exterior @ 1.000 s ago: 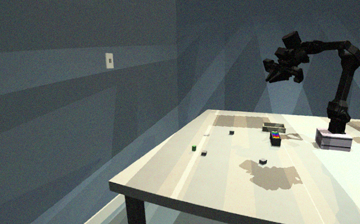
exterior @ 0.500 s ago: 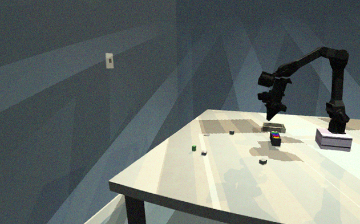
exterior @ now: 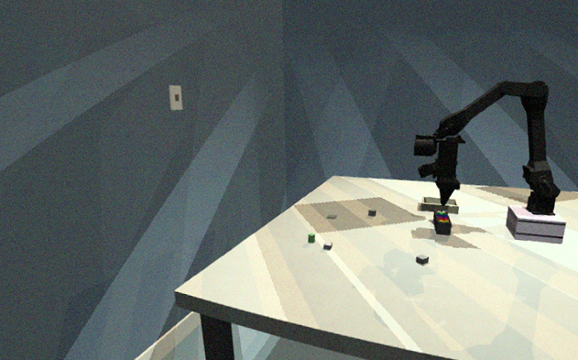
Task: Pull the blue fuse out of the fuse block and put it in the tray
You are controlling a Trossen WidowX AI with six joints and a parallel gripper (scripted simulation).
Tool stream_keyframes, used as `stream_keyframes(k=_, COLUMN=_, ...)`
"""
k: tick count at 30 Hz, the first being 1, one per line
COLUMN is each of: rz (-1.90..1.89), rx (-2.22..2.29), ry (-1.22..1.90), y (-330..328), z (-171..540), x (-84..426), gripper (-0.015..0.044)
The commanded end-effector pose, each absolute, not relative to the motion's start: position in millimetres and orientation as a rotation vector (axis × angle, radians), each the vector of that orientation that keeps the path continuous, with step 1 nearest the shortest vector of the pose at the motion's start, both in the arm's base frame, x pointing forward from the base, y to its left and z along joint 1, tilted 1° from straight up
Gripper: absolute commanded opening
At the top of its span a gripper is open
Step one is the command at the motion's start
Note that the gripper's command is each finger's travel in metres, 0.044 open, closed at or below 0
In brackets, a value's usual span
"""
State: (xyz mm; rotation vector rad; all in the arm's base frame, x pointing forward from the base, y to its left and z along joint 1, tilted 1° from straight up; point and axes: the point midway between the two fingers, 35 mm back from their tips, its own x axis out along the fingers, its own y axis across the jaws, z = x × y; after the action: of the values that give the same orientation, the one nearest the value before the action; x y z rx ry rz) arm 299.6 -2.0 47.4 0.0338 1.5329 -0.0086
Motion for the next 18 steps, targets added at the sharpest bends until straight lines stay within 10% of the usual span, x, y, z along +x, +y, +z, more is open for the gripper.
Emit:
stream_keyframes(k=1, rz=-0.019, rx=0.036, ry=1.54, y=-3.3, z=44.4, x=298.4, gripper=0.0071)
stream_keyframes(k=18, rz=-0.019, rx=0.036, ry=1.541, y=-2.8, z=27.7, x=299.3, gripper=0.0071)
